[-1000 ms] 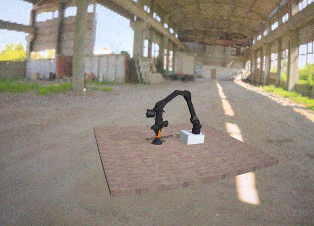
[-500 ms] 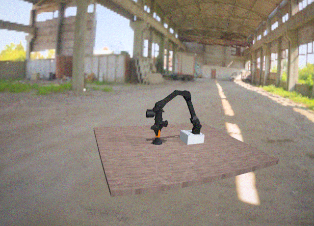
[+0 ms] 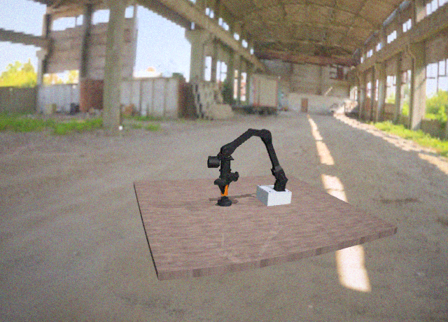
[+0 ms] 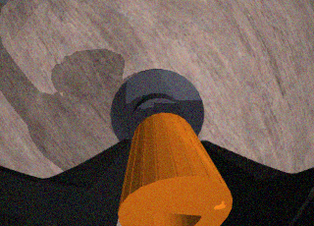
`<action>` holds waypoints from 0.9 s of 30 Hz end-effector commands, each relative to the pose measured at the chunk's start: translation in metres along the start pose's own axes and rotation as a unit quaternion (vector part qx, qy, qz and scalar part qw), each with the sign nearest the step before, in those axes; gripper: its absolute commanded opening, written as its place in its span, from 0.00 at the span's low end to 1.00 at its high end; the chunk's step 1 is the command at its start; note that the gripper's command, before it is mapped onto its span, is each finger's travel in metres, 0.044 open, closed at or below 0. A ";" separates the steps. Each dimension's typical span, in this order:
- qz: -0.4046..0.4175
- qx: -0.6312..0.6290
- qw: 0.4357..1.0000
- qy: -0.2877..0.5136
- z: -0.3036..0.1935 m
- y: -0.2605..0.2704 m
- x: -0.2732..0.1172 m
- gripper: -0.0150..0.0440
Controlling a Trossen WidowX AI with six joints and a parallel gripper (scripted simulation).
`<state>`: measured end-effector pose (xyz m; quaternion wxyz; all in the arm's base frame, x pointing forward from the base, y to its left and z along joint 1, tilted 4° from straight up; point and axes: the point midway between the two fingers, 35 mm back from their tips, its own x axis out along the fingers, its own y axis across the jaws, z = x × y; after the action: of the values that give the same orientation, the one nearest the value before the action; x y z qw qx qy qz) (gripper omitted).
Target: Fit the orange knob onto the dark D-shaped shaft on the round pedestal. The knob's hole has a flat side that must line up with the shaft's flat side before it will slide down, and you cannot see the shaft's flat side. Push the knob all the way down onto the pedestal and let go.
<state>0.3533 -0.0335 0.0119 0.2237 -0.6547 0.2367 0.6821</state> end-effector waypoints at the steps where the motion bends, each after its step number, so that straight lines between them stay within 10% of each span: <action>1: -0.001 -0.001 1.000 0.004 -0.001 -0.001 0.001 0.25; 27: 0.000 -0.106 0.994 0.004 0.005 0.004 -0.001 0.25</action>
<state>0.3503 -0.0334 0.0146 0.1572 -0.6765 0.1667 0.6998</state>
